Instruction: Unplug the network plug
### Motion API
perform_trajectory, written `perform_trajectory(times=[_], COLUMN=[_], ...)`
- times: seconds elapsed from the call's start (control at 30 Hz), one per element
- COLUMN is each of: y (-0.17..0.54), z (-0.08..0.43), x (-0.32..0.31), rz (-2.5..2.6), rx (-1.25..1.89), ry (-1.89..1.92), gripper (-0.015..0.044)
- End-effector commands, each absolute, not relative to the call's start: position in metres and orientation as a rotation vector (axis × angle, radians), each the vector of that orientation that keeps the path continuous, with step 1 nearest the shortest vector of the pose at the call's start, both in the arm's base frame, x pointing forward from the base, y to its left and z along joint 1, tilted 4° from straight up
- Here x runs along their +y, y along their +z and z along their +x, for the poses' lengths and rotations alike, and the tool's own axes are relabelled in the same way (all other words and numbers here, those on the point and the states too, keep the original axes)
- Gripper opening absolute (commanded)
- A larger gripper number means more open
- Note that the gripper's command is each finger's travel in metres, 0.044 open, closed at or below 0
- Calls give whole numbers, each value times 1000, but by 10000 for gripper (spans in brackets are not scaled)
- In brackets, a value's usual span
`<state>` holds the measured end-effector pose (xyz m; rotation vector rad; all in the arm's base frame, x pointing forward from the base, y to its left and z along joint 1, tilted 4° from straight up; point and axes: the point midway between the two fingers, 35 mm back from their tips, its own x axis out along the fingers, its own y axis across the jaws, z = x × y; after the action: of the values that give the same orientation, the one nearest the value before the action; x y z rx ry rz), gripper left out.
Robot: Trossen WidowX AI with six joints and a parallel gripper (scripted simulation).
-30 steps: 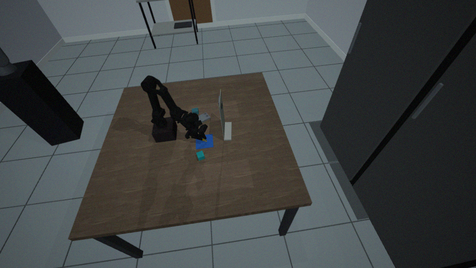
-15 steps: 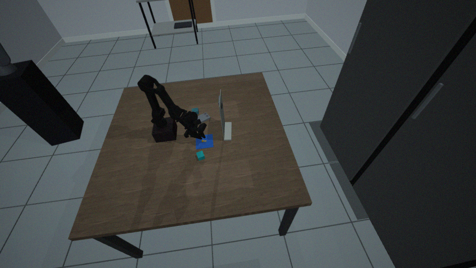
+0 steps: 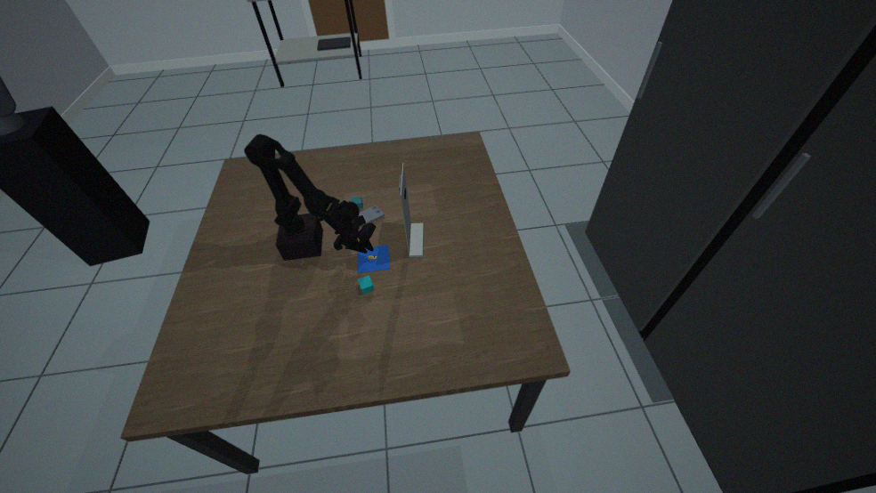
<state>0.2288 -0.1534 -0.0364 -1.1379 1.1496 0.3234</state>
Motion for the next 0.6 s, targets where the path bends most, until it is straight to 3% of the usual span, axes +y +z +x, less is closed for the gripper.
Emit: perform_trajectory(times=[0.0, 0.57], y=[-33, -16], z=[230, 233], x=[-154, -155], rz=[-1135, -1135], rx=[1151, 1150], ry=[318, 318], gripper=[156, 156])
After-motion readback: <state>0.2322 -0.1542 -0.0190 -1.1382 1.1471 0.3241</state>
